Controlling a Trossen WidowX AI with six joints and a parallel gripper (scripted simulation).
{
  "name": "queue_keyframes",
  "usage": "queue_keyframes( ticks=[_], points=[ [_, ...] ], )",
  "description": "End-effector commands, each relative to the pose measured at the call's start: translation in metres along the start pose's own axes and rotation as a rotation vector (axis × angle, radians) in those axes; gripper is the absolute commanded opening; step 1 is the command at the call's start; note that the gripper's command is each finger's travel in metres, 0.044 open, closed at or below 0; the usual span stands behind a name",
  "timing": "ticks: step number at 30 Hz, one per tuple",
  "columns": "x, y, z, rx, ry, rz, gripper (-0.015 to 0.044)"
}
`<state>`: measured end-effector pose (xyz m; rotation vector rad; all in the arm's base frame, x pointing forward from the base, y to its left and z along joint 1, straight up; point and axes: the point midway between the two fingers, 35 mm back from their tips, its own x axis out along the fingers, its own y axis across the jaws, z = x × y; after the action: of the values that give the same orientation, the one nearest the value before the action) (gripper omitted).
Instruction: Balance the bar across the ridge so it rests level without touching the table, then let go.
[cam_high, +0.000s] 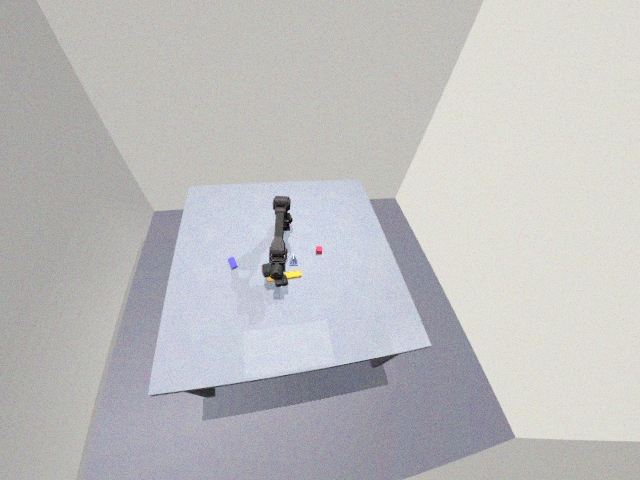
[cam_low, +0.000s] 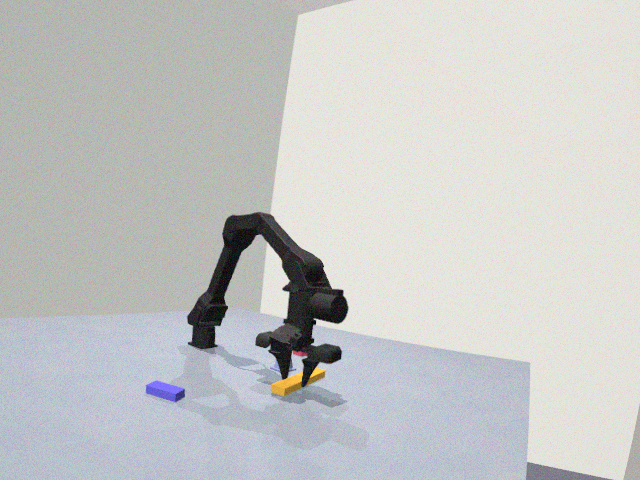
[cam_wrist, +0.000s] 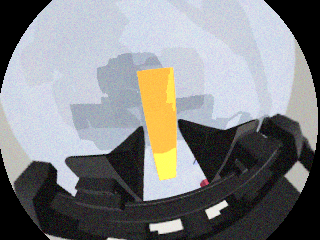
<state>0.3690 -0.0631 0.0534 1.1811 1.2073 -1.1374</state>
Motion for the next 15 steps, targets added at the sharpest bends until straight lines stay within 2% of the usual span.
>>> queue_keyframes(
  ticks=[1,8,12,15],
  points=[
    [0.0,0.0,0.0,0.0,0.0,0.001,0.0151],
    [0.0,0.0,0.0,0.0,0.0,0.001,0.0104],
    [-0.006,0.001,0.0,0.0,0.0,0.001,0.0],
    [-0.014,0.003,0.001,0.001,-0.001,0.001,0.0]
  ],
)
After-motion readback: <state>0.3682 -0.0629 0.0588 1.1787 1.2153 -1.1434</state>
